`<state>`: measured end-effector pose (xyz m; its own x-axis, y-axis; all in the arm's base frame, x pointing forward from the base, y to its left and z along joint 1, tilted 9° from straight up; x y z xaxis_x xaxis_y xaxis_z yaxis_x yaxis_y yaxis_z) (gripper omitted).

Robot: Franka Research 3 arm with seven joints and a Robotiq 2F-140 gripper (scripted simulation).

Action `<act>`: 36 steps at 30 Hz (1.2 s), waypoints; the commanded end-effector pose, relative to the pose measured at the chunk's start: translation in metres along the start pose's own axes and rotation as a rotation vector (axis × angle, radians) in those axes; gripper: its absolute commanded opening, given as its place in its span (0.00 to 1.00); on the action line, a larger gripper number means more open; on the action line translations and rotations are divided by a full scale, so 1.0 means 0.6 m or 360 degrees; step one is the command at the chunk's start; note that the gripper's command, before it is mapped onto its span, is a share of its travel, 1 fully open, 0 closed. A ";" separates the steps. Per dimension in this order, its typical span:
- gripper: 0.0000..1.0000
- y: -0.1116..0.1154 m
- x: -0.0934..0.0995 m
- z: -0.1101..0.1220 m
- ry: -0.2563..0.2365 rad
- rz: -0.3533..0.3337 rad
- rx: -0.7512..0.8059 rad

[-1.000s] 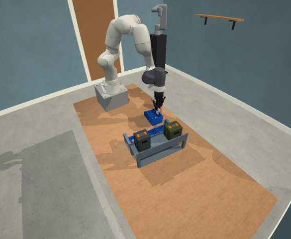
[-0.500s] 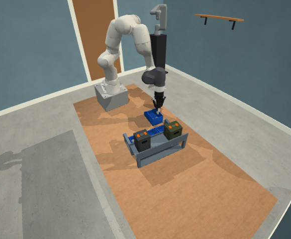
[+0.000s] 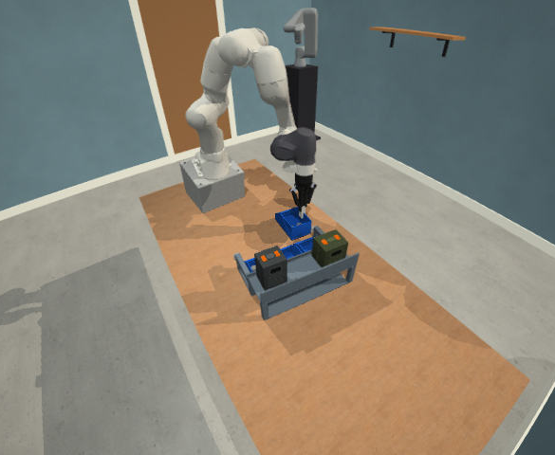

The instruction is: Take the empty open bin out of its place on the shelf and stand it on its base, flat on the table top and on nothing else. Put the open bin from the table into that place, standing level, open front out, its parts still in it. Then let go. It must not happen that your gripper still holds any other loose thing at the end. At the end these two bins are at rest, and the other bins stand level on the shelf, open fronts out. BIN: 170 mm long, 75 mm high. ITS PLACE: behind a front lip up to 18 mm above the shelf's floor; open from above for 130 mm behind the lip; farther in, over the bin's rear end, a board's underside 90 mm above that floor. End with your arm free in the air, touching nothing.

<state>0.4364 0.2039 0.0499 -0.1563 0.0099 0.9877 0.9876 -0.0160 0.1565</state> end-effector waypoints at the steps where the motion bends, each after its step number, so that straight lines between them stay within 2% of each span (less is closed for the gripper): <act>1: 0.00 0.004 0.001 0.001 0.0004 -0.0005 -0.0002; 36: 0.00 0.002 -0.012 0.000 0.0004 -0.0005 -0.0002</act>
<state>0.4352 0.2031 0.0414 -0.1511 0.0122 0.9884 0.9884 -0.0146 0.1513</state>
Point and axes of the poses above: the point where the finger pads meet when closed, its own x axis back along the fingers, its own z axis across the jaws, y = z × x, the point moved 8 cm from there along x, back along the fingers, and after that the axes turned 11 degrees about x, right-handed, at the moved point
